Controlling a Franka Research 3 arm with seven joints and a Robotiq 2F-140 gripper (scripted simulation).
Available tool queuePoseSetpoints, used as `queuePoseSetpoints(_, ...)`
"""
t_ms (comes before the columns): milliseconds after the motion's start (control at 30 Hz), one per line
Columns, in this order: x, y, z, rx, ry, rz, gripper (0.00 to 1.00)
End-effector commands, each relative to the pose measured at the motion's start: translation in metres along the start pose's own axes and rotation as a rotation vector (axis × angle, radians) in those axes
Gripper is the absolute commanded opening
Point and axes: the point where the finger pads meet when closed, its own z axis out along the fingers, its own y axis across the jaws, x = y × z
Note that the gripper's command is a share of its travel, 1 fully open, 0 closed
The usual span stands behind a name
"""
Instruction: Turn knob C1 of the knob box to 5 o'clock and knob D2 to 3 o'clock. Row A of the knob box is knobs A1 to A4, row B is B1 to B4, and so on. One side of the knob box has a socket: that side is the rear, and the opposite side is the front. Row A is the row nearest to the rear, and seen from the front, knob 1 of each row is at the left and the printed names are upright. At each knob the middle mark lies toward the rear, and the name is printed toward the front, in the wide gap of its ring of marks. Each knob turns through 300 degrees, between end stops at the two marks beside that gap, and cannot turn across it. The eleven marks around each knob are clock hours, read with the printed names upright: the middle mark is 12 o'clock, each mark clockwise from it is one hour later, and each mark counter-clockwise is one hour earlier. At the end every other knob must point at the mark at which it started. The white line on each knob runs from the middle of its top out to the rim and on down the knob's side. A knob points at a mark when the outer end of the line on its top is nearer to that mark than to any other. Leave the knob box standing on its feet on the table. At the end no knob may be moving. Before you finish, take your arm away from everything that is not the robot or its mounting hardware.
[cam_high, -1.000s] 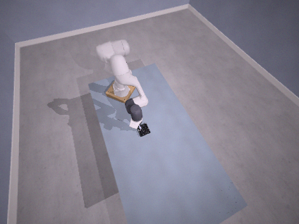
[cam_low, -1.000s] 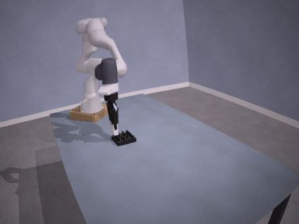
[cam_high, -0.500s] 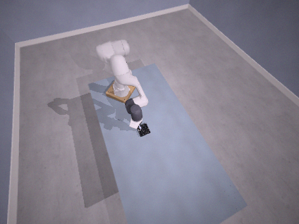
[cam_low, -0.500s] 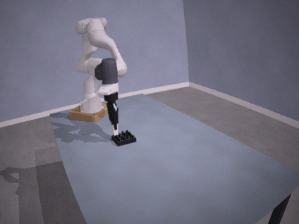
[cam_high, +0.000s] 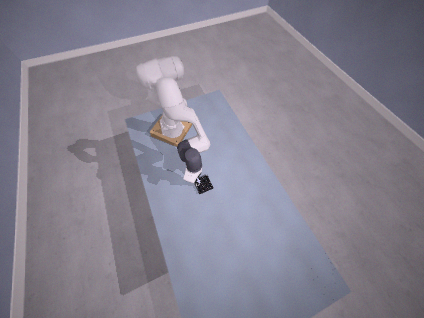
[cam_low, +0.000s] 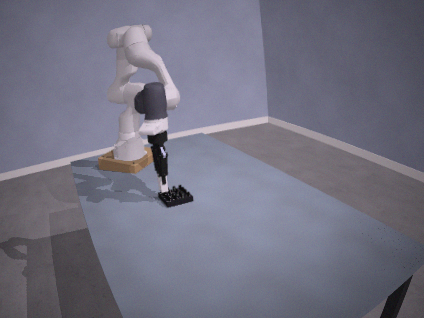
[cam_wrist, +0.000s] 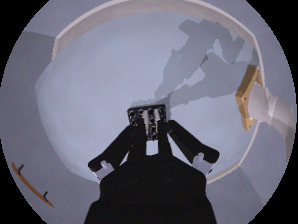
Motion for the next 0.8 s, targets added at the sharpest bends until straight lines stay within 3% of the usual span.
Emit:
queuePoseSetpoints(0,0.0,0.0,0.001,0.001,0.0,0.003,0.12)
queuePoseSetpoints(767,0.0,0.0,0.014,0.001,0.0,0.003,0.12)
